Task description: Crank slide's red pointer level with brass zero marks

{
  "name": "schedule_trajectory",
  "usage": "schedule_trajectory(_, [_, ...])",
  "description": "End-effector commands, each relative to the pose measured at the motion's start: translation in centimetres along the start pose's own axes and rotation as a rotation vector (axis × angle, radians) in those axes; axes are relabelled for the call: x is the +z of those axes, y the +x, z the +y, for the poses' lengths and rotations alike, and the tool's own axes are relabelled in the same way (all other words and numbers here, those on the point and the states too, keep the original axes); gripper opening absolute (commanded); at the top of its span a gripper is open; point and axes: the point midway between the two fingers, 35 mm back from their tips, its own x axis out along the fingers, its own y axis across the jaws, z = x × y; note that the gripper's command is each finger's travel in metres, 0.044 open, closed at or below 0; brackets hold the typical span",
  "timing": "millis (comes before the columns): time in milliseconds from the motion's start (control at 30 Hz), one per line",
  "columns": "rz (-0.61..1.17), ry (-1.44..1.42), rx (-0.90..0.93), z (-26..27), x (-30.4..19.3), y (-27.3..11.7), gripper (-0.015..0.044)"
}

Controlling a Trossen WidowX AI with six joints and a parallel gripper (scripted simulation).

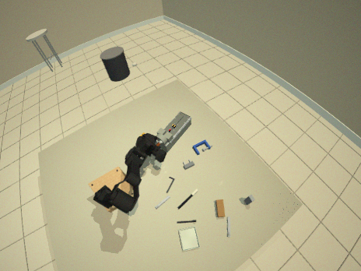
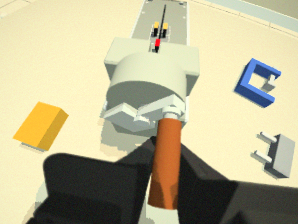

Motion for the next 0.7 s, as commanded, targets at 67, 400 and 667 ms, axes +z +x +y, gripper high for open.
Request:
schedule_trajectory(67, [-0.001, 0.0, -0.001, -0.8, -0.6, 0.6, 0.0])
schedule_trajectory(400, [-0.001, 0.0, -0.002, -1.1, -1.7, 1.7, 0.0])
schedule_trajectory(667, [-0.001, -0.001, -0.002, -0.8, -2.5, 2.5, 0.0])
